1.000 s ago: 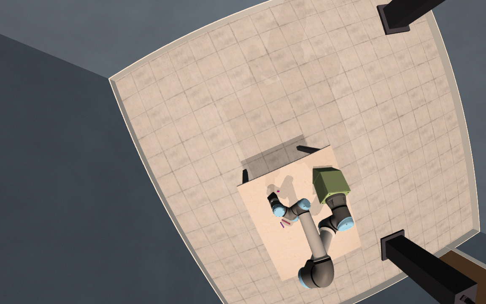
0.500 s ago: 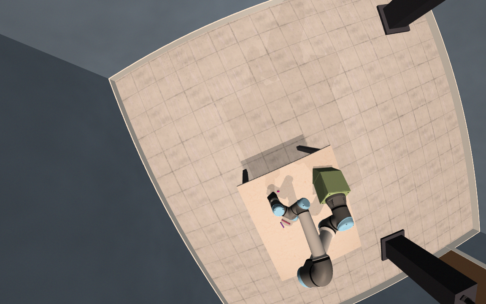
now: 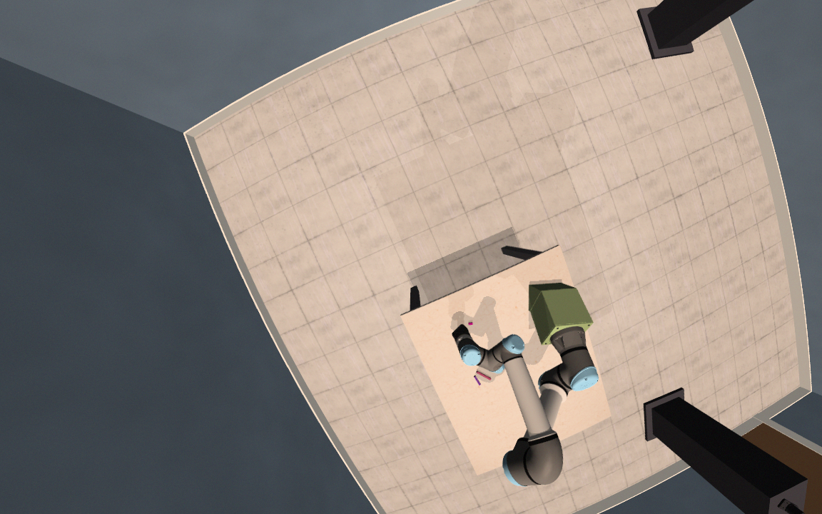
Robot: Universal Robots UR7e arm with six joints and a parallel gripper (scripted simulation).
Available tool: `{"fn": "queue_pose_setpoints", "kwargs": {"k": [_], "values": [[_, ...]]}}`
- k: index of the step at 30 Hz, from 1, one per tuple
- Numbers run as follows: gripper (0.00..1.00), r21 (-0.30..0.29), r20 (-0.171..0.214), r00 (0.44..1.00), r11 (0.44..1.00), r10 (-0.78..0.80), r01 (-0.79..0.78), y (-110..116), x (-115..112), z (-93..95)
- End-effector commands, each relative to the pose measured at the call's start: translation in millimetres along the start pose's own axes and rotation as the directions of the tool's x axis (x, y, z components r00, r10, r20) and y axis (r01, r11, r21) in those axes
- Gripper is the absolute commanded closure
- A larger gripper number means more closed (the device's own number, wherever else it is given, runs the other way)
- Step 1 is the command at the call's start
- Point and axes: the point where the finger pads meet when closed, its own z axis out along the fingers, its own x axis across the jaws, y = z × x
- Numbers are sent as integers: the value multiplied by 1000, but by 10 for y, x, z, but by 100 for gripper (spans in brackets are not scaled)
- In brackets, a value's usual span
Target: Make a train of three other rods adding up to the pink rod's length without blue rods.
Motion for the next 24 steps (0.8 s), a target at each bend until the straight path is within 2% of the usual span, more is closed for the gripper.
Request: {"fn": "queue_pose_setpoints", "kwargs": {"k": [1, 16, 17, 19, 20, 24], "values": [[76, -1, -1, 1000, 1000, 0, 0, 4, 2, -5], [76, -1, -1, 1000, 1000, 0, 0, 4, 2, -5], [70, -1, -1, 1000, 1000, 0, 0, 4, 2, -5], [70, -1, -1, 1000, 1000, 0, 0, 4, 2, -5], [64, -1, -1, 1000, 1000, 0, 0, 4, 2, -5], [64, -1, -1, 1000, 1000, 0, 0, 4, 2, -5]]}}
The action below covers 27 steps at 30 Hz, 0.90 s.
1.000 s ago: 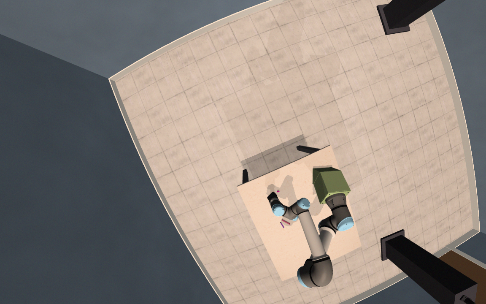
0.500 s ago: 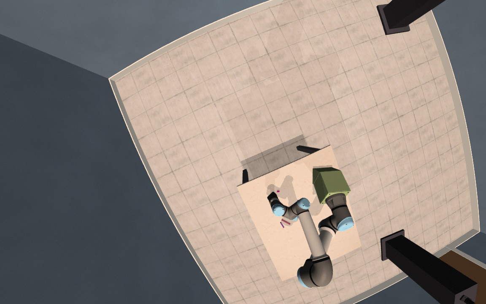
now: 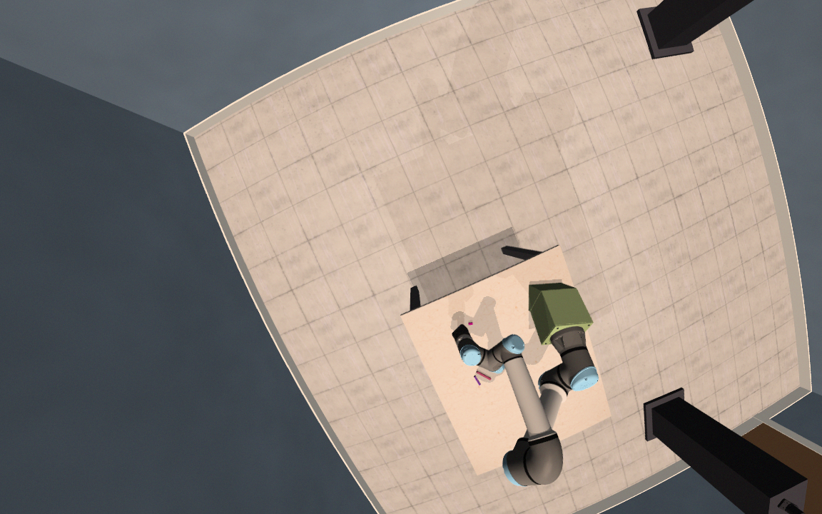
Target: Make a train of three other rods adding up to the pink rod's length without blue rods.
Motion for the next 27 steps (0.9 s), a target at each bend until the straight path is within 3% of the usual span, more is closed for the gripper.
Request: {"fn": "queue_pose_setpoints", "kwargs": {"k": [1, 3, 7, 20, 27], "values": [[58, -1, -1, 1000, 1000, 0, 0, 4, 2, -5], [58, -1, -1, 1000, 1000, 0, 0, 4, 2, -5], [46, -1, -1, 1000, 1000, 0, 0, 4, 2, -5], [46, -1, -1, 1000, 1000, 0, 0, 4, 2, -12], [46, -1, -1, 1000, 1000, 0, 0, 4, 2, -186]]}}
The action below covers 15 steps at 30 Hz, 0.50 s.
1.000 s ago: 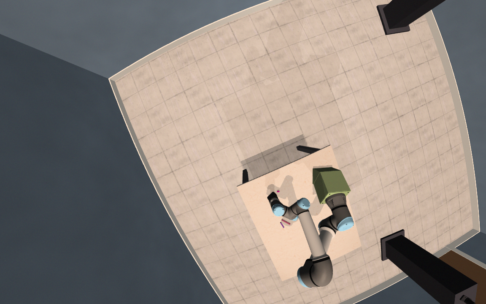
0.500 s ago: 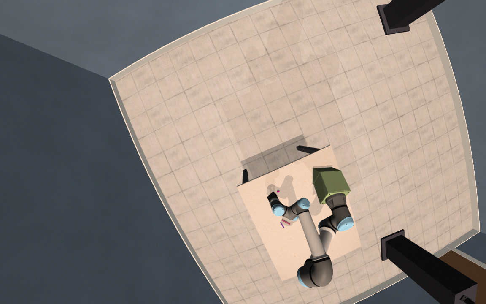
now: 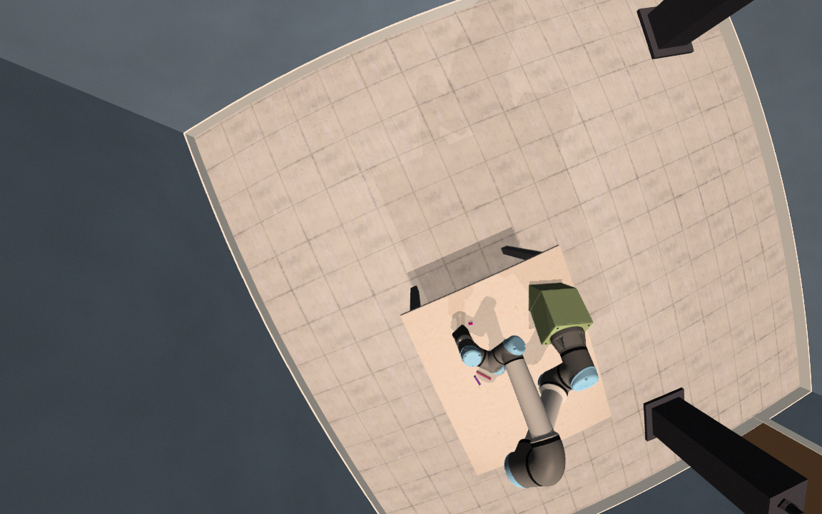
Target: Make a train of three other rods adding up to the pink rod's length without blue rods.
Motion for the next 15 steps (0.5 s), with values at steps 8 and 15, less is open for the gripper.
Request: {"fn": "queue_pose_setpoints", "kwargs": {"k": [8, 15], "values": [[46, -2, -1, 1000, 1000, -1, 1, 7, 5, -423], [46, -2, -1, 1000, 1000, -1, 1, 6, 4, -746]]}}
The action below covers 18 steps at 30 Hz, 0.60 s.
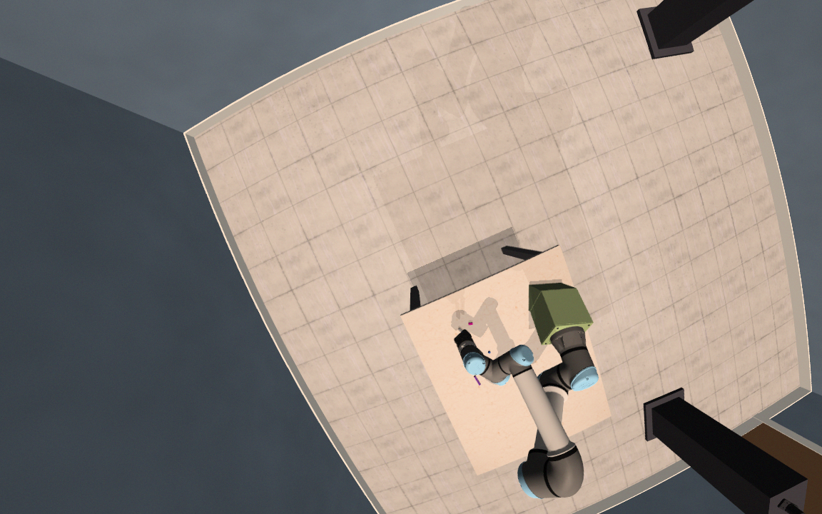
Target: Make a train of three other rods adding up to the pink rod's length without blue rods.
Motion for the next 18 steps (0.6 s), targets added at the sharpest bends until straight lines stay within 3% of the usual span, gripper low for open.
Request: {"fn": "queue_pose_setpoints", "kwargs": {"k": [1, 9, 10, 18], "values": [[46, -1, -1, 1000, 1000, 0, 0, 2, 1, -158], [46, -1, -1, 1000, 1000, 0, 0, 1, 1, -212], [0, -1, -1, 1000, 1000, 0, 0, 1, 1, -212], [0, -1, -1, 1000, 1000, 0, 0, 1, 1, -212]]}}
